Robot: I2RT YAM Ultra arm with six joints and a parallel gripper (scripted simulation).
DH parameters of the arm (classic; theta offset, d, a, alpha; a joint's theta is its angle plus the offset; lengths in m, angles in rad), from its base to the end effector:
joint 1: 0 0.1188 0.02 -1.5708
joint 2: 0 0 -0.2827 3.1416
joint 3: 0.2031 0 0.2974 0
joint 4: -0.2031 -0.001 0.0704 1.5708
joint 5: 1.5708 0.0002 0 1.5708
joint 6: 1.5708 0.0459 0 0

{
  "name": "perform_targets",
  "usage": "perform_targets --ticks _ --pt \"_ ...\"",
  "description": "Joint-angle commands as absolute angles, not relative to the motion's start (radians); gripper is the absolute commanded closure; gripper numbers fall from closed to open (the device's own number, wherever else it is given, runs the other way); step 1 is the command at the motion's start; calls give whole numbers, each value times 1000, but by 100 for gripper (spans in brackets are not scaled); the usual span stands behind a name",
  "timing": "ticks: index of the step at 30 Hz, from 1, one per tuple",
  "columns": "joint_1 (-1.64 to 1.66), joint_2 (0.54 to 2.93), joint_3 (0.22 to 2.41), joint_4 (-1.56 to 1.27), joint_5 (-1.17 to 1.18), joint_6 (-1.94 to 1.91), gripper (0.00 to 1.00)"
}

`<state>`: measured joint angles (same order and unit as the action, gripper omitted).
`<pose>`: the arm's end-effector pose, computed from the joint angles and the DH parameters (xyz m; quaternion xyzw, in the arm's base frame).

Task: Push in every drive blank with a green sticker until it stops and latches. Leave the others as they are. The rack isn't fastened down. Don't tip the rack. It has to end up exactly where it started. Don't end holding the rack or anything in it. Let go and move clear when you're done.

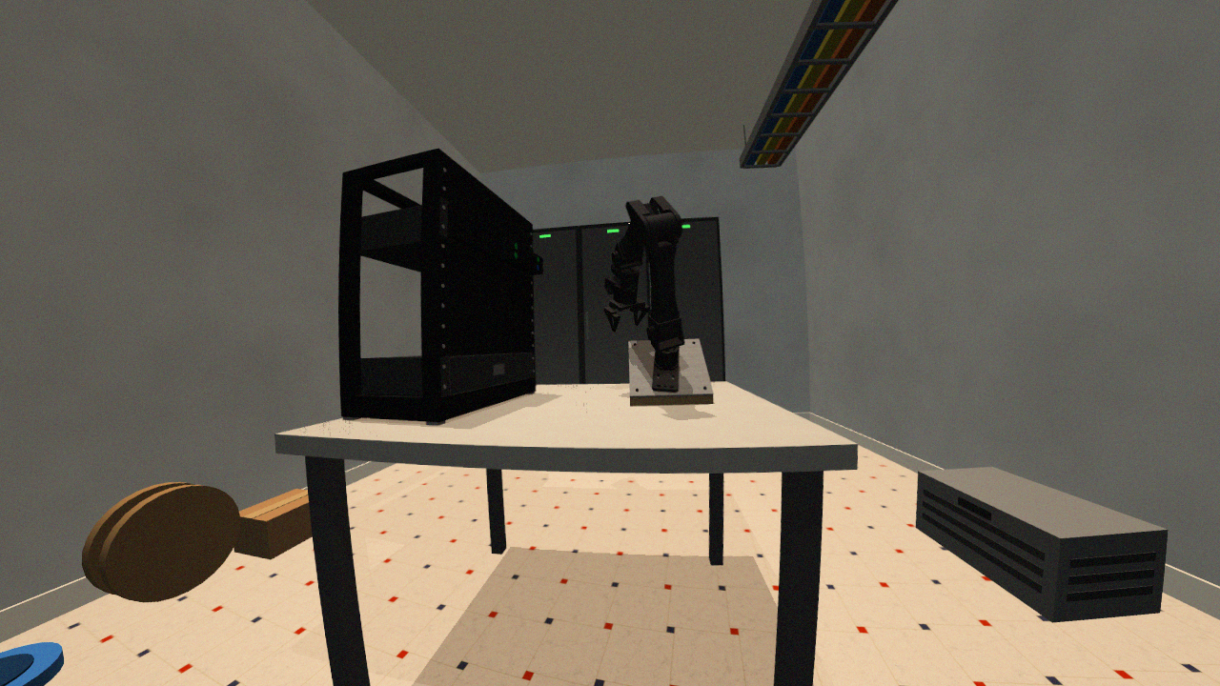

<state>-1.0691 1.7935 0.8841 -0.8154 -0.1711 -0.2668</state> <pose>0.1476 -0.2507 0.0873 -0.3940 -0.9120 -0.1144 0.0074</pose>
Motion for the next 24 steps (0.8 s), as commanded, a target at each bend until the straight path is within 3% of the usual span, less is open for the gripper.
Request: perform_targets --ticks 1,24 --pt "-1074 1785 898 -813 -171 -265 0" --pt "-1071 1792 889 -812 -171 -267 0"
